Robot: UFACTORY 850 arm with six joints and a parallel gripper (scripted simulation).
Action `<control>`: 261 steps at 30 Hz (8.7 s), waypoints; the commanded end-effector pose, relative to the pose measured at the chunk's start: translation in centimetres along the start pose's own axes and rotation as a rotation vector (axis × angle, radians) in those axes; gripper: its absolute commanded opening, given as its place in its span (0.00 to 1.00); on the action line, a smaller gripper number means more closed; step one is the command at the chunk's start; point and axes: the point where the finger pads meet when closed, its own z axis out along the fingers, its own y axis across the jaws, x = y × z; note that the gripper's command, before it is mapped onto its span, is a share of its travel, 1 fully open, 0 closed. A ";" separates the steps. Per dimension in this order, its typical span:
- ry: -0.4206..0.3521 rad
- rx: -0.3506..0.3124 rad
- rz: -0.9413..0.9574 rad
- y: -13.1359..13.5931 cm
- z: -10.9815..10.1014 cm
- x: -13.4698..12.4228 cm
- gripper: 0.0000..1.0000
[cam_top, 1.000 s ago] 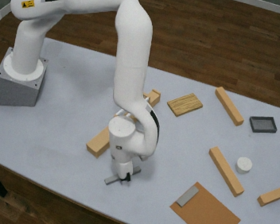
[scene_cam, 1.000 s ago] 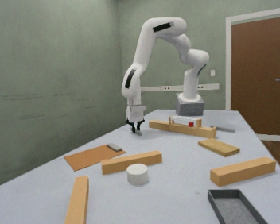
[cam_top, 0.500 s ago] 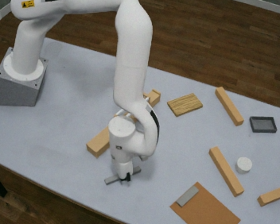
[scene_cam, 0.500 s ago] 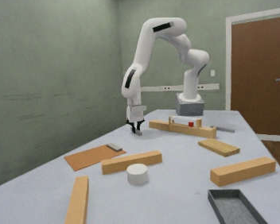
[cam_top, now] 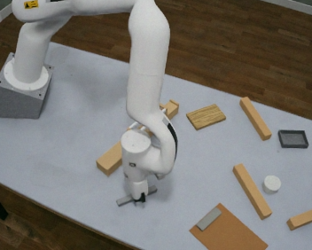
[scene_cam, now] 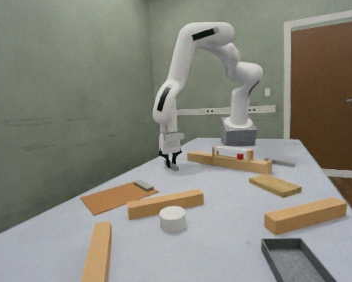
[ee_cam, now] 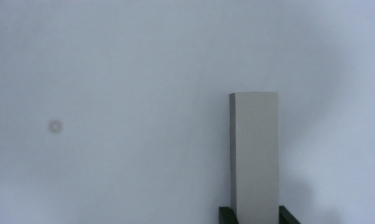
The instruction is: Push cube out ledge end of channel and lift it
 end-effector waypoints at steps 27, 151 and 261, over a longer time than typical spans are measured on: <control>0.001 -0.002 0.000 0.1 -11.6 0.0 0.00; 0.000 -0.002 -0.416 -20.5 -4.7 5.1 0.00; -0.001 -0.001 -0.262 -46.0 -11.8 24.9 0.39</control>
